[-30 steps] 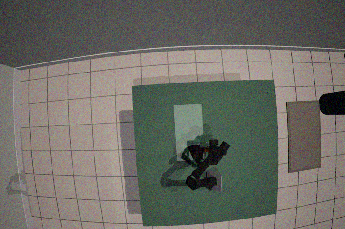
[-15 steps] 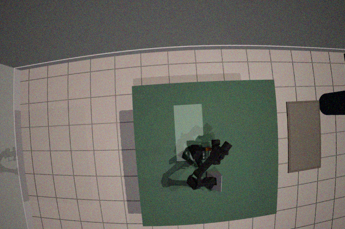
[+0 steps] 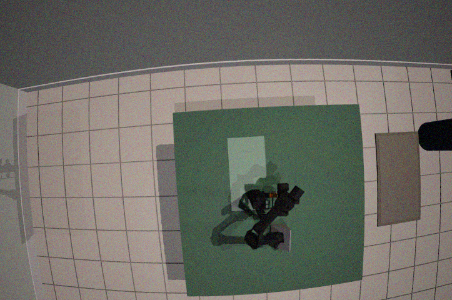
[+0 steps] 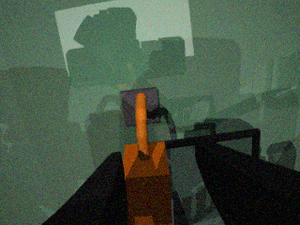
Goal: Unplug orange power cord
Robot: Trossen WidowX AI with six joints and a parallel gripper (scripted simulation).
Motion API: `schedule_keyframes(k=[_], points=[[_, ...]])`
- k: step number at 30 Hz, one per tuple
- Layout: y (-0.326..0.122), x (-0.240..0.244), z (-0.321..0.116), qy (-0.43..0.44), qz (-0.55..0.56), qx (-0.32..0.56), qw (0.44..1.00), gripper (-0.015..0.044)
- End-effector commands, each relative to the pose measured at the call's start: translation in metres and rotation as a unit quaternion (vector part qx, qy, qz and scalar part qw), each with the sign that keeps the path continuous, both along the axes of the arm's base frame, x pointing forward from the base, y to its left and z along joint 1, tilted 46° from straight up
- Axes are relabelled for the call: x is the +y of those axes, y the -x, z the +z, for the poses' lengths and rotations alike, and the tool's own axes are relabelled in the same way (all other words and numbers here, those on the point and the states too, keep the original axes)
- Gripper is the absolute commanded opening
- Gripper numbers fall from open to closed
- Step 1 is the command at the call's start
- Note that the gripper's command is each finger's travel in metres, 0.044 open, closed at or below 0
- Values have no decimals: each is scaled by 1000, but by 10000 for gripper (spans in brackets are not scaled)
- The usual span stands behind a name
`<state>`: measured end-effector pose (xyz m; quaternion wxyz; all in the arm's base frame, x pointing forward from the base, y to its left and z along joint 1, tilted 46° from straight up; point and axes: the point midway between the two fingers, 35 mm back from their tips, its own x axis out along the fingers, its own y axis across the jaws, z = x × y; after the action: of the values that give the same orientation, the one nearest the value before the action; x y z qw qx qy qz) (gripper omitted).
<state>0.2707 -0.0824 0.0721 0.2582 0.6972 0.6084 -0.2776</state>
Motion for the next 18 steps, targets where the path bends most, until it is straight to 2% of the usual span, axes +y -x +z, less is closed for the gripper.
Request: schedule_keyframes(k=[1, 18], points=[[0, -2, 2, 3, -4, 2, 1000, 160], [-2, 15, 20, 2, -4, 2, 1000, 160]])
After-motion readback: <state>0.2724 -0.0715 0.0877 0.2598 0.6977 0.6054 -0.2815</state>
